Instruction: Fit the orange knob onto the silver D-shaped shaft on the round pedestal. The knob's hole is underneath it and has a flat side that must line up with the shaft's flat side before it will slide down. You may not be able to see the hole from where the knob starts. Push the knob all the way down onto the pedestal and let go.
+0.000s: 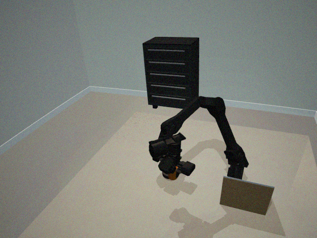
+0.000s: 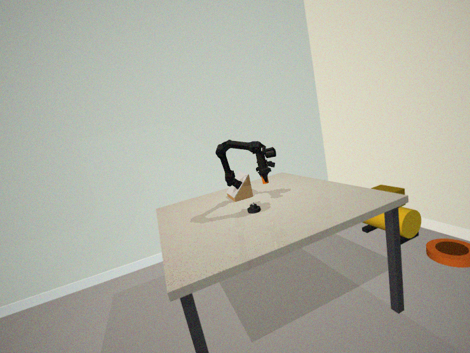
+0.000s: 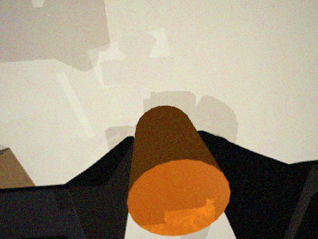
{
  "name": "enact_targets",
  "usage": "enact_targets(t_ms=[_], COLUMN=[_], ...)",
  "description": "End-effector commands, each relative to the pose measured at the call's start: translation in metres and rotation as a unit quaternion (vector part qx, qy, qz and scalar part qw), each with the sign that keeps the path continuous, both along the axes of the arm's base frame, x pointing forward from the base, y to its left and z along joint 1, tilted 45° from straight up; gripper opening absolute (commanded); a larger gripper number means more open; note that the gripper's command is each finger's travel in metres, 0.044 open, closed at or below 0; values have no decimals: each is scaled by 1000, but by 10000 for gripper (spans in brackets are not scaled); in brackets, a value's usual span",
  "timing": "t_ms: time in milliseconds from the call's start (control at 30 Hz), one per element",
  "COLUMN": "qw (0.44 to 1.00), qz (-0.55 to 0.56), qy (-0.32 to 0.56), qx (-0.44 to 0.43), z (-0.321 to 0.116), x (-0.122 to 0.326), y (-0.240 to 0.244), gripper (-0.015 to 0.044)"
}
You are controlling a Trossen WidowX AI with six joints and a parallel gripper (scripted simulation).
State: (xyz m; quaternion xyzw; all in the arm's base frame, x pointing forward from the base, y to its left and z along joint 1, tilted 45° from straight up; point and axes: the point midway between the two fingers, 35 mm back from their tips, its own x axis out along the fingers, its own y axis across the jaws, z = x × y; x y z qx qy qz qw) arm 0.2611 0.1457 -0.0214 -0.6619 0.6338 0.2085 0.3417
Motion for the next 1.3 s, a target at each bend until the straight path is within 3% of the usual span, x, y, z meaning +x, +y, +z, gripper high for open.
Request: enact_targets(t_ms=[0,733,1000,1267], qw=[1000,1000,999,999], qz=[-13,-22,-23,-25], qy=[18,22,22,22], qx=[4,3,2,4], z=[-7,-102,-104,-102], x=[2,21,21,21], y=[-5,-88,-91,-90], gripper=[0,0,0,210])
